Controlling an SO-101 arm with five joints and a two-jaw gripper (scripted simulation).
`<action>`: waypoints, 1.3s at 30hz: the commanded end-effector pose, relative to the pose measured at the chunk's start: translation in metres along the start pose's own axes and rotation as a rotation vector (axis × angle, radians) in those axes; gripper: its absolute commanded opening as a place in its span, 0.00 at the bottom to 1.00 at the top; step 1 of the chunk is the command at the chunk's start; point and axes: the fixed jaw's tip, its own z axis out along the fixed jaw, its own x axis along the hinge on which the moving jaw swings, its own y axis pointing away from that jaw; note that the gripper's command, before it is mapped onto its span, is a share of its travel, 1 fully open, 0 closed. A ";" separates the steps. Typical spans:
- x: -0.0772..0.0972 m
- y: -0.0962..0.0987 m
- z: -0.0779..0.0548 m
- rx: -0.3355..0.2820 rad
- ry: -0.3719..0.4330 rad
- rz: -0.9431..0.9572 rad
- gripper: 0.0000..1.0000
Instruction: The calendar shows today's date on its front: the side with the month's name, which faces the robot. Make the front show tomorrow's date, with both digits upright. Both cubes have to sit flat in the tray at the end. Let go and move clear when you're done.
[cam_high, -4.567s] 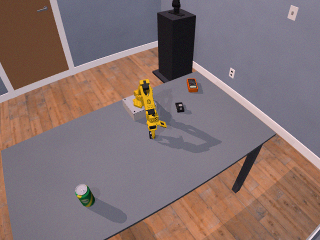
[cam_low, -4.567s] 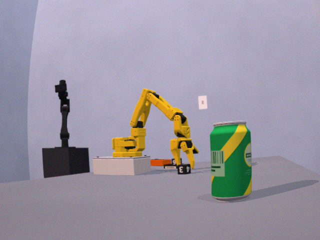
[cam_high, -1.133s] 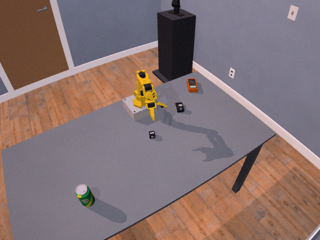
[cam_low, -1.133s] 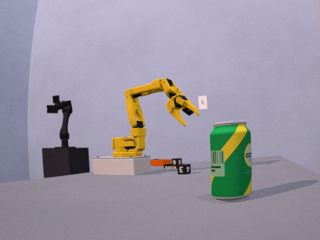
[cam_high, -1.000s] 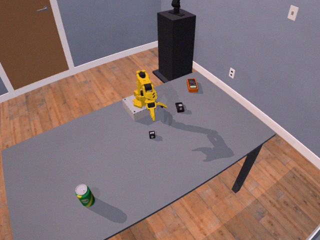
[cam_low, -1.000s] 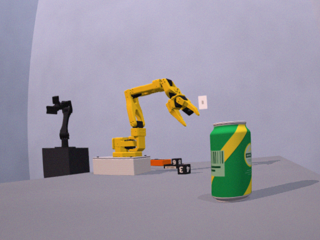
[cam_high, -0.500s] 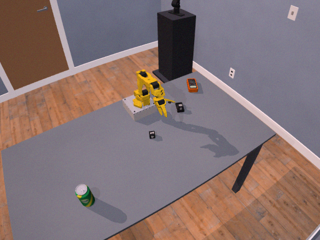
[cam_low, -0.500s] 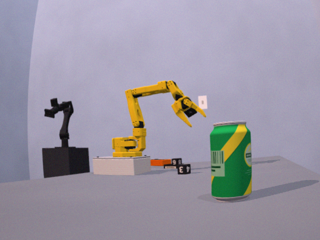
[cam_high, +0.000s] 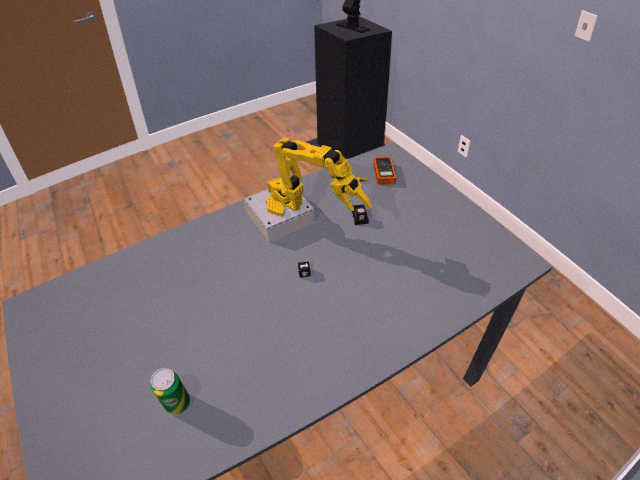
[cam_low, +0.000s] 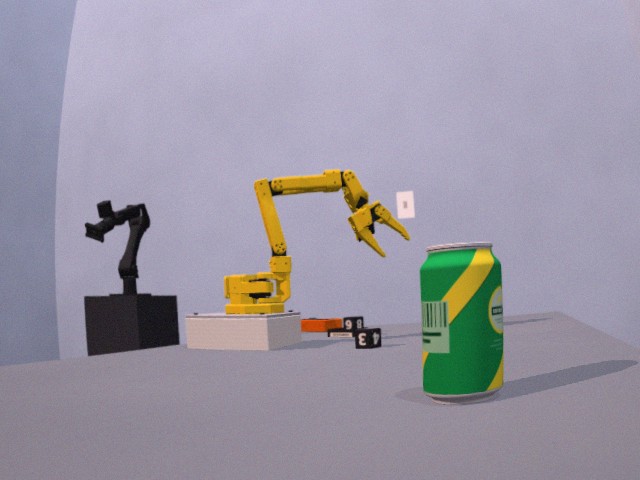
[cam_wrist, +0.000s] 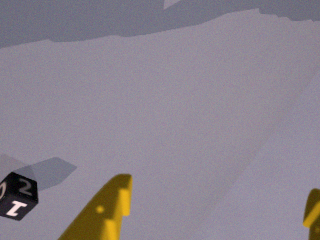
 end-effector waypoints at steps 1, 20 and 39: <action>-0.038 0.001 0.002 0.004 -0.076 -0.165 0.35; -0.127 0.027 -0.009 0.018 -0.262 -0.573 0.35; -0.129 0.042 0.008 -0.085 -0.249 -0.604 0.35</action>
